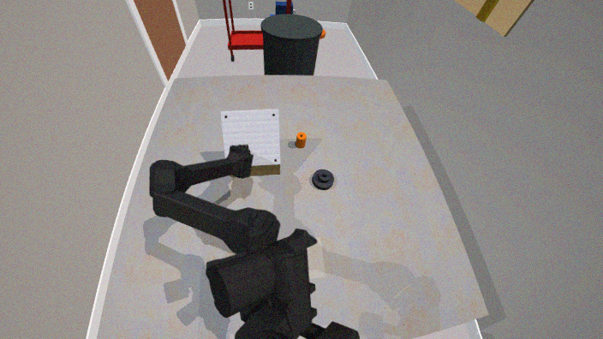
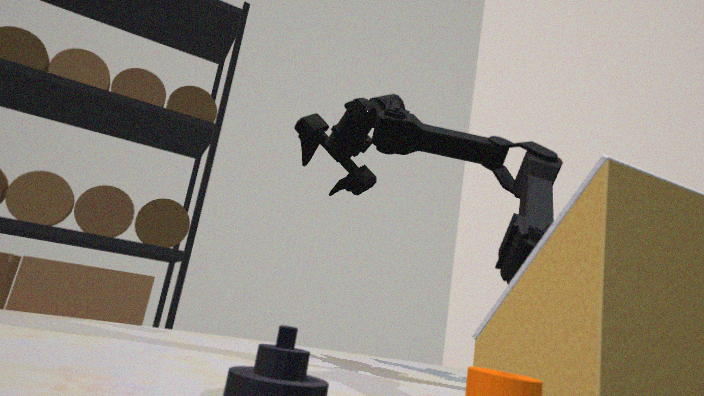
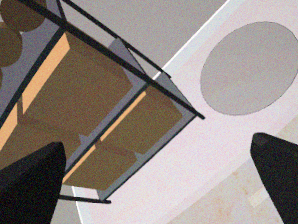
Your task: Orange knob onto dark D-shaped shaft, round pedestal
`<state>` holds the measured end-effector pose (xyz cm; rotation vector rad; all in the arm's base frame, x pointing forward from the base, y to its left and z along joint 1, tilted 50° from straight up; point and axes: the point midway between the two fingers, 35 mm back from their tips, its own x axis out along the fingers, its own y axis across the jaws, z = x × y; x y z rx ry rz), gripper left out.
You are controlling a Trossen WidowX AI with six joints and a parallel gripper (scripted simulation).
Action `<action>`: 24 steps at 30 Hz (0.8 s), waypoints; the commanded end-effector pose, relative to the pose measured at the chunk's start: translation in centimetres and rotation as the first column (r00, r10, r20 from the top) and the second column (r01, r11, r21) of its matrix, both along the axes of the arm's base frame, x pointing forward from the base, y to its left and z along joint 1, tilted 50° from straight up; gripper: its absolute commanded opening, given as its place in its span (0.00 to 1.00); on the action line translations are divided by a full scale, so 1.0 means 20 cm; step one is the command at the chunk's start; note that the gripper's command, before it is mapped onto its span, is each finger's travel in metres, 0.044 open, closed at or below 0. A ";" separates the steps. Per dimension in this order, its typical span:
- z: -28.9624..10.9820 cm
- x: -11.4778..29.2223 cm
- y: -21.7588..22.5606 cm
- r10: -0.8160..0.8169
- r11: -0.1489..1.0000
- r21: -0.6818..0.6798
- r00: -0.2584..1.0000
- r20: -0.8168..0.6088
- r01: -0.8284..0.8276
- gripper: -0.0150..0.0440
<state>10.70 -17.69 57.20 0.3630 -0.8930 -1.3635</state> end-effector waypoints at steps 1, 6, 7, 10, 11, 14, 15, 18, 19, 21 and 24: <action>0.00 0.00 0.00 0.000 1.000 0.000 1.000 0.000 0.000 0.98; -0.05 0.27 0.01 0.127 0.991 -0.032 0.987 -0.098 -0.130 1.00; -0.08 0.36 0.01 0.155 0.987 -0.018 0.979 -0.134 -0.158 1.00; -0.18 0.58 0.02 0.231 0.973 0.026 0.945 -0.232 -0.231 1.00; -0.22 0.65 0.03 0.255 0.967 0.042 0.931 -0.262 -0.253 1.00; -0.27 0.74 0.05 0.268 0.961 0.045 0.885 -0.380 -0.271 1.00; -0.32 0.82 0.07 0.292 0.954 0.062 0.857 -0.425 -0.294 1.00; -0.48 1.03 0.12 0.372 0.925 0.129 0.777 -0.508 -0.358 1.00; -0.54 1.10 0.15 0.397 0.914 0.153 0.747 -0.533 -0.376 1.00; -0.65 1.22 0.20 0.445 0.890 0.202 0.684 -0.578 -0.408 1.00; -0.84 1.38 0.29 0.512 0.850 0.278 0.582 -0.632 -0.447 1.00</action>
